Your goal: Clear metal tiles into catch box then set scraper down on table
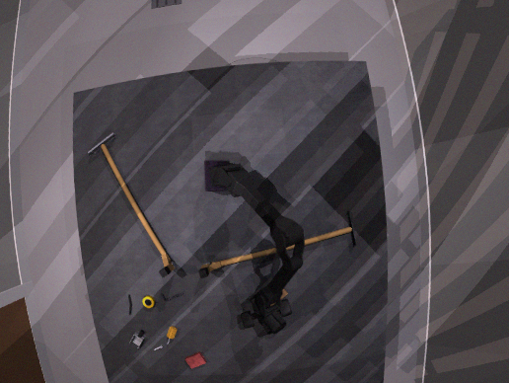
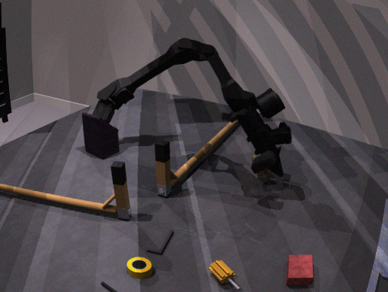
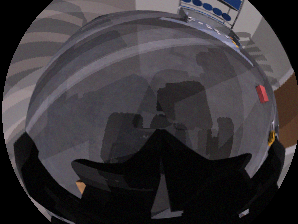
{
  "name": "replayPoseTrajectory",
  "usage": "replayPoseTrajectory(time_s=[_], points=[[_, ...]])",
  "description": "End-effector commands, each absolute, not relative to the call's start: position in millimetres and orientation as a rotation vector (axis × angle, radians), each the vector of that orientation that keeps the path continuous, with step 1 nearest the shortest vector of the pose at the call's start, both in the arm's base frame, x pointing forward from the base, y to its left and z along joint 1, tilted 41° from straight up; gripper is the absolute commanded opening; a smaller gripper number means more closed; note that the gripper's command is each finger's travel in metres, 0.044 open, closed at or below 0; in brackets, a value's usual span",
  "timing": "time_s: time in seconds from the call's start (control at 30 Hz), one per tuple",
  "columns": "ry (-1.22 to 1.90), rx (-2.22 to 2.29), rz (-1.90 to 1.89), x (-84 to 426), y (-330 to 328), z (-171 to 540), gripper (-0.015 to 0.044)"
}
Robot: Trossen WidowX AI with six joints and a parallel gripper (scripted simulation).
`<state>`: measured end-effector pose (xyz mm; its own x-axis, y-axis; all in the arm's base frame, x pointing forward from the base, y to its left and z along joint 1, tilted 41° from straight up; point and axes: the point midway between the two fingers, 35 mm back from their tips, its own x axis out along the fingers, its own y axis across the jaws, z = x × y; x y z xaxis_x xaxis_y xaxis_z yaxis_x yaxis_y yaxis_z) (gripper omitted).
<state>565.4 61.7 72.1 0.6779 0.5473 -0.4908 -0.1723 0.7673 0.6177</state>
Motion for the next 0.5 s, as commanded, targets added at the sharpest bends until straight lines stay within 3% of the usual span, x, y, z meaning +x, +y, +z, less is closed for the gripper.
replayPoseTrajectory(time_s=[0.0, 0.47], points=[[0.723, 0.574, 0.424, 564, 68, 62, 0.0000], [0.726, 0.573, 0.423, 557, 83, 64, 0.0000]])
